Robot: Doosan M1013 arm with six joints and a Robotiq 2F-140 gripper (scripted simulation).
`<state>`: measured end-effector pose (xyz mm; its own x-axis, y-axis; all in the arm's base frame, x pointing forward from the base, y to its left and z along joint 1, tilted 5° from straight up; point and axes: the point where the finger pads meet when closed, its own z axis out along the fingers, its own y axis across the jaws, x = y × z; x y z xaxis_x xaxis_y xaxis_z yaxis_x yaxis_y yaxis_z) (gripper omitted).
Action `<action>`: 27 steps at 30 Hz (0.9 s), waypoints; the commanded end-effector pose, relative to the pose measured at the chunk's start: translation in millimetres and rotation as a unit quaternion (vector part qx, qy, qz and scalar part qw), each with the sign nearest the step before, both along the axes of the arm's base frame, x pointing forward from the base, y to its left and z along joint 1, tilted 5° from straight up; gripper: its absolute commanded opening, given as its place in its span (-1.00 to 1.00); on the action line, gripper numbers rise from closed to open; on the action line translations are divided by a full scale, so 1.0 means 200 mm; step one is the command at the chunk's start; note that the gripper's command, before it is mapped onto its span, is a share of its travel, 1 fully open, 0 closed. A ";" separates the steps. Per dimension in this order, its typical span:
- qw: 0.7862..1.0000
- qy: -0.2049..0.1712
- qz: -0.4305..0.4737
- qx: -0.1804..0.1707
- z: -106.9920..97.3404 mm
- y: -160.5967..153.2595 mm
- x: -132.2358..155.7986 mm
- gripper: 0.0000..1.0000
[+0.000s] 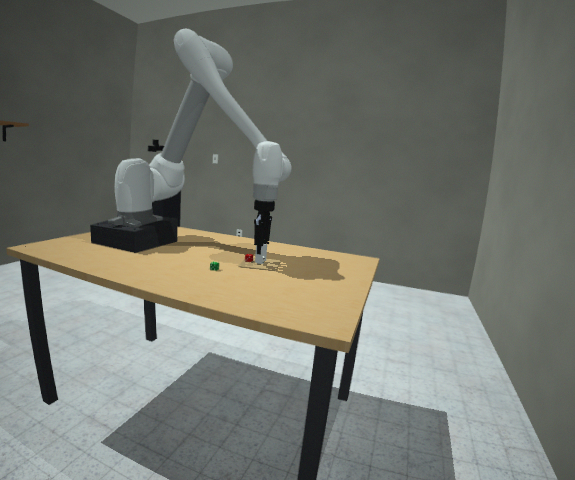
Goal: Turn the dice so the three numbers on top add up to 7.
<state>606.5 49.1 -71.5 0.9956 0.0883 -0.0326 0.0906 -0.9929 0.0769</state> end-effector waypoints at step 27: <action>1.000 -0.001 -0.001 0.000 0.14 0.01 0.00 -0.51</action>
